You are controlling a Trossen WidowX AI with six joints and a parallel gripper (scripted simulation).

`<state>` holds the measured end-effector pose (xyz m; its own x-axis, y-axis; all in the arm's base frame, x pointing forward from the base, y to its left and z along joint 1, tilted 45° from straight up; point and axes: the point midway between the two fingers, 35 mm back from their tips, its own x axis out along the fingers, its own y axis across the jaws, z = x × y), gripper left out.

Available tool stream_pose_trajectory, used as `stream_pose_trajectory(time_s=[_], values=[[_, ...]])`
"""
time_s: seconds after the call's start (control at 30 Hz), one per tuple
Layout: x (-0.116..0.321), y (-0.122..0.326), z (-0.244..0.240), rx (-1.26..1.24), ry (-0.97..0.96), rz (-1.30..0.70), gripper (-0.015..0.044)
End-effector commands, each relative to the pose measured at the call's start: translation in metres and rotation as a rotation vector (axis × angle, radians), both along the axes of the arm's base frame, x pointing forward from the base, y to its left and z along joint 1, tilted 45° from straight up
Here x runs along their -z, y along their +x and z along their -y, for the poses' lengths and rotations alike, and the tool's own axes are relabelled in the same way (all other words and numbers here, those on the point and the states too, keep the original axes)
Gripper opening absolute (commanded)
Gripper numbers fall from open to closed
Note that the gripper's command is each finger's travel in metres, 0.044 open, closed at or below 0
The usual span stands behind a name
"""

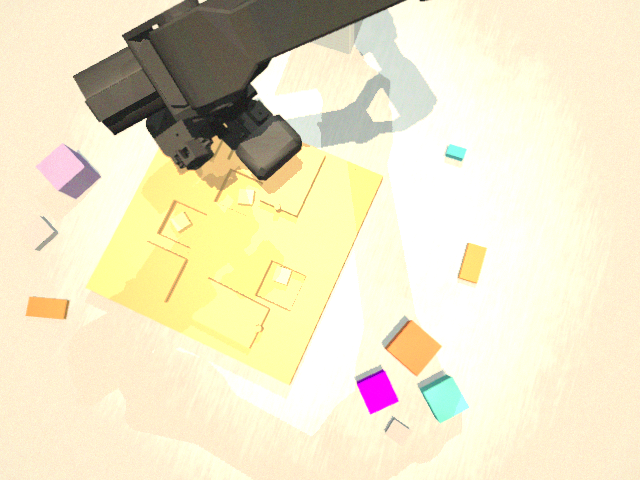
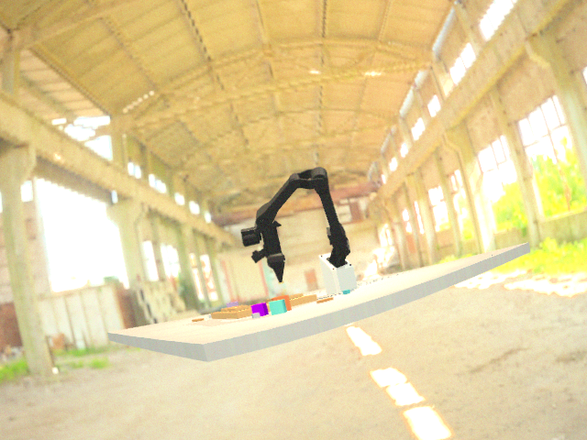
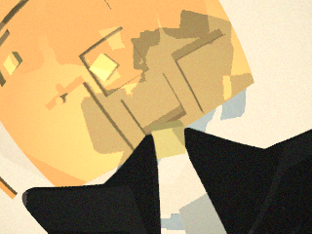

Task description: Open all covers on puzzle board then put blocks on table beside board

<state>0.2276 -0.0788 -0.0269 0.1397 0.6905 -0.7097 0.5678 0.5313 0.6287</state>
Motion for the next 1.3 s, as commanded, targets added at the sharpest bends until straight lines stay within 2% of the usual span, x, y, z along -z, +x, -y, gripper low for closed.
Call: stream_pose_trajectory(time_s=[0.0, 0.4, 1.27], values=[[-0.009, -0.001, 0.01, -0.004, -0.007, 0.006, 0.008], [-0.025, 0.009, 0.011, -0.003, -0.018, 0.002, 0.008], [-0.078, 0.061, -0.027, 0.005, -0.05, -0.003, 0.008]])
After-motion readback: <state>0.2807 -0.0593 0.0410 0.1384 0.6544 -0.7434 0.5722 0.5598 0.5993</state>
